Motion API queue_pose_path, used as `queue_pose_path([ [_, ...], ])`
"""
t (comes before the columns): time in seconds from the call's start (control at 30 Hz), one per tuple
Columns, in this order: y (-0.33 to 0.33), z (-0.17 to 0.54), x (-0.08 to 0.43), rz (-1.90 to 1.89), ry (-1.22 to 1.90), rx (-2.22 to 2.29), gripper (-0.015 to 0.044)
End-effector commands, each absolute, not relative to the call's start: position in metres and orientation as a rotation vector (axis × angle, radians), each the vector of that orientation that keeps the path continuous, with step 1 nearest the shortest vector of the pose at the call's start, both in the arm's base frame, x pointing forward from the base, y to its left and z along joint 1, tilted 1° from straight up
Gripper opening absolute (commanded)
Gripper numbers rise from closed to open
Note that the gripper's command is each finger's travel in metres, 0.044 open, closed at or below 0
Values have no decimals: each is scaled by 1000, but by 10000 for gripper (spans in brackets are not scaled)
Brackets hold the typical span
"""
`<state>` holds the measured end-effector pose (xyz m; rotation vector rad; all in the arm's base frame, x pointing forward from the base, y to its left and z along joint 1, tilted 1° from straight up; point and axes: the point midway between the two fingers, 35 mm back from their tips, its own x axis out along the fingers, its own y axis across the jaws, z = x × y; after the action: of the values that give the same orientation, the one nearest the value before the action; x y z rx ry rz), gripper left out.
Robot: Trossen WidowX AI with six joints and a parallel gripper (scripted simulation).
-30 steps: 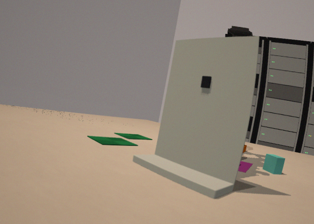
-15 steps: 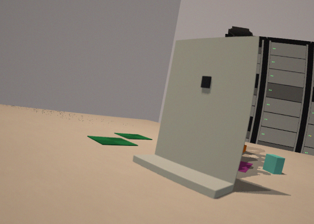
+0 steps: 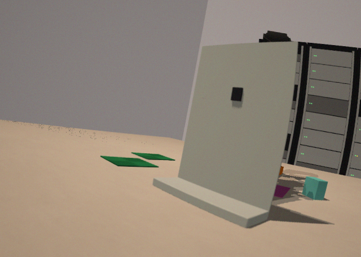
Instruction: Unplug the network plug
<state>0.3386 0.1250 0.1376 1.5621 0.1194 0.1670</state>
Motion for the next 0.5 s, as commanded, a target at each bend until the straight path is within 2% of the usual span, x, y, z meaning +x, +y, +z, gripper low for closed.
queue_pose_path([
  [0.0, 125, 136, 335, 162, 119, 1559, 0],
  [0.47, 127, 136, 326, 161, 120, 1560, 0],
])
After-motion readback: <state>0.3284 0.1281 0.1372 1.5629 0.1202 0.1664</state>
